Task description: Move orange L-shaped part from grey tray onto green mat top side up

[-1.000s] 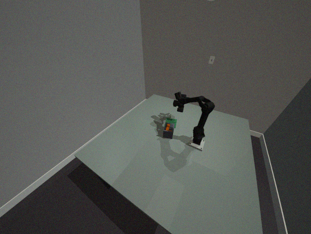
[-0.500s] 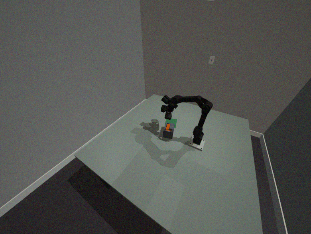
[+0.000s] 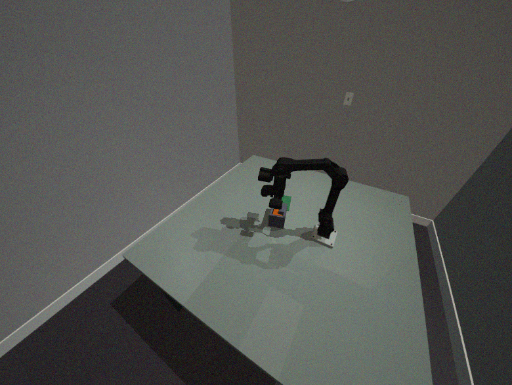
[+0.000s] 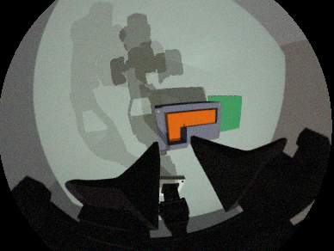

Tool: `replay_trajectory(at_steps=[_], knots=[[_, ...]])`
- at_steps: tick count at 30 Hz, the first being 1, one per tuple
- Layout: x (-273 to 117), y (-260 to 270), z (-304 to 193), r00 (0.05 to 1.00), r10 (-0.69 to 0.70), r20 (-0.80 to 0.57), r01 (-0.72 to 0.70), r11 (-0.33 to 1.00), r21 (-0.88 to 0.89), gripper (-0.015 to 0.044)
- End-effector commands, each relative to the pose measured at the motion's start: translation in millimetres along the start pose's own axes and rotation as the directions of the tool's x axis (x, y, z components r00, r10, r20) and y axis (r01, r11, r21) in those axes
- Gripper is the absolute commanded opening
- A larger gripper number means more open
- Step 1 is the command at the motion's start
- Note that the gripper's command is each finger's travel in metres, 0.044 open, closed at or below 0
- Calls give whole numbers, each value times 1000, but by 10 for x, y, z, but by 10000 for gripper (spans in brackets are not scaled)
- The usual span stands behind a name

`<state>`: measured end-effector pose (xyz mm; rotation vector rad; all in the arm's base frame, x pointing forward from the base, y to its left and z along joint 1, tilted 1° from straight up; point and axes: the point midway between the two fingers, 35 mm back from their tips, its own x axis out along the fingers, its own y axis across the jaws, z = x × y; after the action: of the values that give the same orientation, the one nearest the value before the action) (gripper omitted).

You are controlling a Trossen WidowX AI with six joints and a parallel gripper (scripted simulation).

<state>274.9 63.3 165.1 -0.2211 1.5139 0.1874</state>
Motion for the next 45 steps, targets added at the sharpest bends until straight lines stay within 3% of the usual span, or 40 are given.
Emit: replay_trajectory(at_steps=[1, 6, 14, 45], knots=[[4, 78, -53, 999, 24, -41, -23, 999, 24, 180], [66, 80, -47, 999, 24, -41, -23, 999, 24, 180], [725, 96, -81, 999, 24, -41, -23, 999, 24, 180], [1048, 103, -94, 999, 24, -41, -23, 999, 24, 180]])
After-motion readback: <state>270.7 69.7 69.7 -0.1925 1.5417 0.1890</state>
